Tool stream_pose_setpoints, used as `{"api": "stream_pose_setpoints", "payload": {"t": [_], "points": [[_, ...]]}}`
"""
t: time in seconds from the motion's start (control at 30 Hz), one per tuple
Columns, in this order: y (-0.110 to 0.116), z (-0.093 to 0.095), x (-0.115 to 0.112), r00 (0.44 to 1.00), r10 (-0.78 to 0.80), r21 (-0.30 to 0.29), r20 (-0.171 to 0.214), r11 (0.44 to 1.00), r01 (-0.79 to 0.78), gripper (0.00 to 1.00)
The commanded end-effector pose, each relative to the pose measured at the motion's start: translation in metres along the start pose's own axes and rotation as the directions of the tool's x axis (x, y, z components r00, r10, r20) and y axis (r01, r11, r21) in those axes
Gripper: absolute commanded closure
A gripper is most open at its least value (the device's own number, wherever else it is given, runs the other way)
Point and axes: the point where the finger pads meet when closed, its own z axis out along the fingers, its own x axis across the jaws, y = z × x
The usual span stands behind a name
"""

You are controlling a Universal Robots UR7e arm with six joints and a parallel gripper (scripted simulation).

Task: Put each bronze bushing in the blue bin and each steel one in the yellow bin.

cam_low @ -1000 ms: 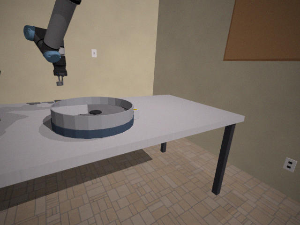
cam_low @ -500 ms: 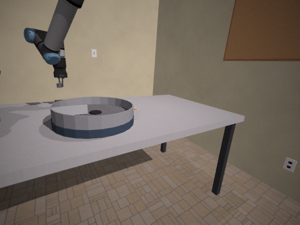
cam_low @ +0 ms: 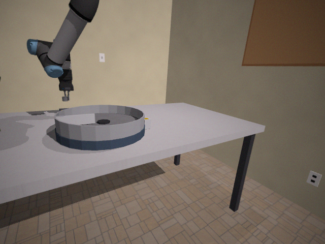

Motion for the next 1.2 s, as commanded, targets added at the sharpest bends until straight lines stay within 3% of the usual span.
{"api": "stream_pose_setpoints", "payload": {"t": [0.0, 0.13, 0.37, 1.17], "points": [[0.0, 0.02, 0.001, 1.0, 0.0, 0.002, -0.003, 1.0, 0.0, 1.0], [0.0, 0.025, 0.001, 1.0, 0.0, 0.002, -0.003, 1.0, 0.0, 1.0], [0.0, 0.05, 0.001, 1.0, 0.0, 0.002, -0.003, 1.0, 0.0, 1.0], [-0.002, 0.061, 0.001, 1.0, 0.0, 0.002, -0.003, 1.0, 0.0, 1.0]]}}
